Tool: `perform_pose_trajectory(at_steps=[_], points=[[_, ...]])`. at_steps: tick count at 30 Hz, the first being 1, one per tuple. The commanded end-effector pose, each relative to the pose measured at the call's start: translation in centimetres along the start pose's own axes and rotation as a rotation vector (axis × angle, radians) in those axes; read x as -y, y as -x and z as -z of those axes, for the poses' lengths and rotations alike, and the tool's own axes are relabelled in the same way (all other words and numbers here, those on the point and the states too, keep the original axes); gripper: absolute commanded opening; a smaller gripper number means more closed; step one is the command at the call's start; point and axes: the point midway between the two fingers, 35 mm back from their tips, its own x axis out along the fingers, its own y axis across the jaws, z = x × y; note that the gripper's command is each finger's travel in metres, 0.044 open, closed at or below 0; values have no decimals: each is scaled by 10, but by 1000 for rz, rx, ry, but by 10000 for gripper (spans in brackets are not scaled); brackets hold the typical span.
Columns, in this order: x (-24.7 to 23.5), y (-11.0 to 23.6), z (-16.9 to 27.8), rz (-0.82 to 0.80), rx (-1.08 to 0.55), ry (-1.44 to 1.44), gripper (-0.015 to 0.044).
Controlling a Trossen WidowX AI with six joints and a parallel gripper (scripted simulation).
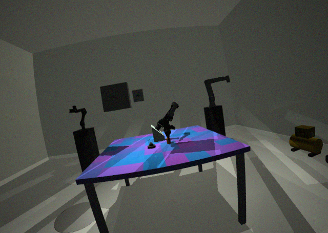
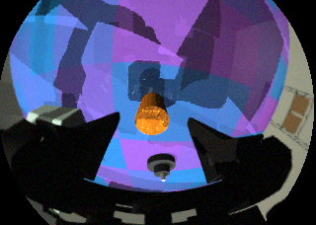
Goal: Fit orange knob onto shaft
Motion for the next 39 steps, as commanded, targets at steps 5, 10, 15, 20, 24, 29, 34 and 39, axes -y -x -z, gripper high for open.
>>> perform_pose_trajectory(at_steps=[5, 10, 15, 20, 24, 29, 34, 39], points=[[-1, -16, 1, -6, 4, -10, 440], [-2, -24, 1, -6, 5, -10, 440], [-2, -32, 0, -6, 6, -10, 440], [-3, -39, 0, -6, 8, -10, 440], [-4, -43, -1, -7, 9, -10, 440], [-4, -43, -1, -7, 9, -10, 309], [-4, -43, -1, -7, 9, -10, 177], [-4, -43, -1, -7, 9, -10, 125]])
